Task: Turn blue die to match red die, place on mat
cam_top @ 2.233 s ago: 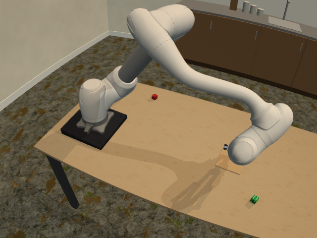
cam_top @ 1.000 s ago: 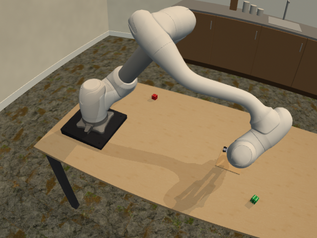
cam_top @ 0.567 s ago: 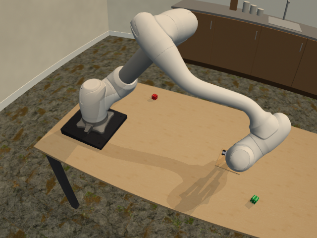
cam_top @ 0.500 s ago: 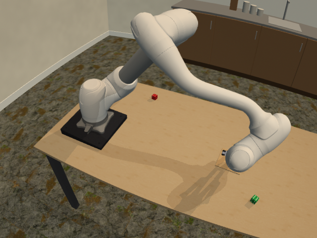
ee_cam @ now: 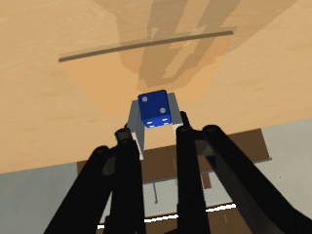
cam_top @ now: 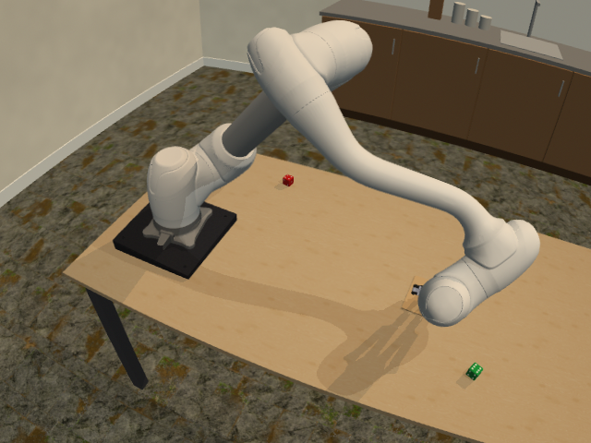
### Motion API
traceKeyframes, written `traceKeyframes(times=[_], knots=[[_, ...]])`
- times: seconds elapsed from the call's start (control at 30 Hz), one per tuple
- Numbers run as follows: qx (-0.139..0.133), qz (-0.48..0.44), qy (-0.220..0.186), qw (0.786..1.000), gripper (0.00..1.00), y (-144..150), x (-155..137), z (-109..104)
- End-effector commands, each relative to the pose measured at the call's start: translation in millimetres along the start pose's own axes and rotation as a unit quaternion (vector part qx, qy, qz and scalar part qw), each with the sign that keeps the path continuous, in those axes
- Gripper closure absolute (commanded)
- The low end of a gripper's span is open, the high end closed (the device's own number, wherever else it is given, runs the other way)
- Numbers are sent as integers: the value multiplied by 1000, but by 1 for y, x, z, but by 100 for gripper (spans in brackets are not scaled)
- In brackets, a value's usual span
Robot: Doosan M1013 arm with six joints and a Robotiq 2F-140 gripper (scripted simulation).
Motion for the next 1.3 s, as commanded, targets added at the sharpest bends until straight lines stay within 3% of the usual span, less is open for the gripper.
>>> traceKeyframes(times=[0.0,1.27], knots=[[0,0,0,1000,76,0,1,1],[0,0,0,1000,76,0,4,4]])
Point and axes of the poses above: the point where the finger pads meet when closed, its own z axis out along the fingers, its own y axis across the jaws, x = y × z, the point moved 9 cm from there along -z, back along the fingers, and after that the axes turned 6 degrees about -z, right-handed, at the moved point
